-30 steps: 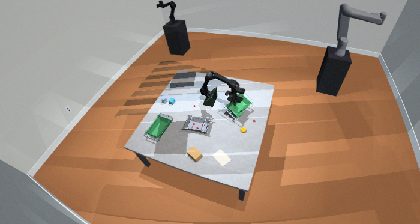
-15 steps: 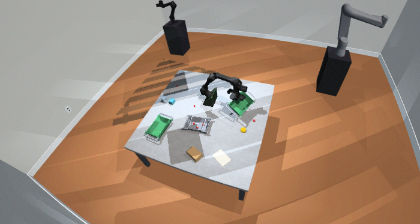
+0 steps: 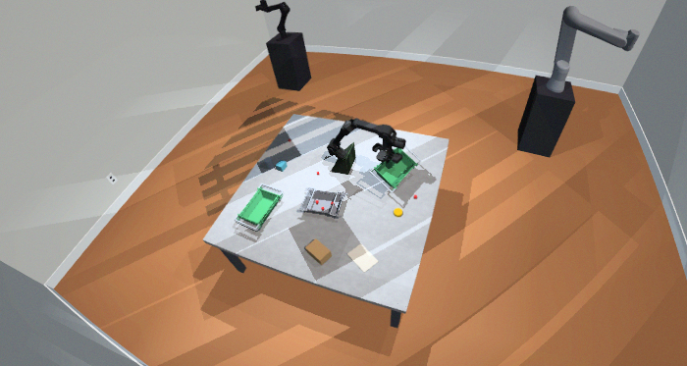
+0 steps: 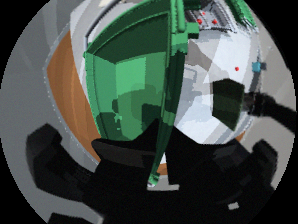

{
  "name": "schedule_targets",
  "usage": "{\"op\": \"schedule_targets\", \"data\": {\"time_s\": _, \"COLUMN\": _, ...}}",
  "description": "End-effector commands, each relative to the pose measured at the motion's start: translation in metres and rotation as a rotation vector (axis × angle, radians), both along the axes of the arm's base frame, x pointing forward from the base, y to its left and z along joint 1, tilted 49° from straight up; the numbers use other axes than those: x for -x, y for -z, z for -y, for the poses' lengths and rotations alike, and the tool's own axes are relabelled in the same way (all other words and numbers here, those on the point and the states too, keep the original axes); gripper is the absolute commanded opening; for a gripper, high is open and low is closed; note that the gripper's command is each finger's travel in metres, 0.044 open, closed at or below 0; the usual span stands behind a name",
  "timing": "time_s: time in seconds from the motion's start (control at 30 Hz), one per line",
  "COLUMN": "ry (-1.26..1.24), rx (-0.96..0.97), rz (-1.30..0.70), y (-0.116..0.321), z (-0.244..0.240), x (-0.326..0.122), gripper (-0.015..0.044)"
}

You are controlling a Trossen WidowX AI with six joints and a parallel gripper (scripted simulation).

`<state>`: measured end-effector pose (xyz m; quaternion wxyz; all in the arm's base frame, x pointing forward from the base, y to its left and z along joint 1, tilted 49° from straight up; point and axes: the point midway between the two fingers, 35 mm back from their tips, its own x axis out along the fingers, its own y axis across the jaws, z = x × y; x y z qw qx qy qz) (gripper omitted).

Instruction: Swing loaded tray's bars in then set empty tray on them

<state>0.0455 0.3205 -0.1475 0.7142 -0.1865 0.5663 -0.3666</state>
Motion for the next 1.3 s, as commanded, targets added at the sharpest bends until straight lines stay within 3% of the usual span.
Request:
{"op": "schedule_targets", "data": {"time_s": 0.0, "ry": 0.004, "rx": -0.019, "rz": 0.002, "y": -0.001, "z": -0.006, "x": 0.001, "gripper": 0.0000}}
{"op": "schedule_targets", "data": {"time_s": 0.53, "ry": 0.009, "rx": -0.022, "rz": 0.008, "y": -0.003, "z": -0.006, "x": -0.003, "gripper": 0.0000}}
{"op": "schedule_targets", "data": {"time_s": 1.27, "ry": 0.173, "rx": -0.097, "rz": 0.198, "y": -0.082, "z": 0.012, "x": -0.116, "gripper": 0.0000}}
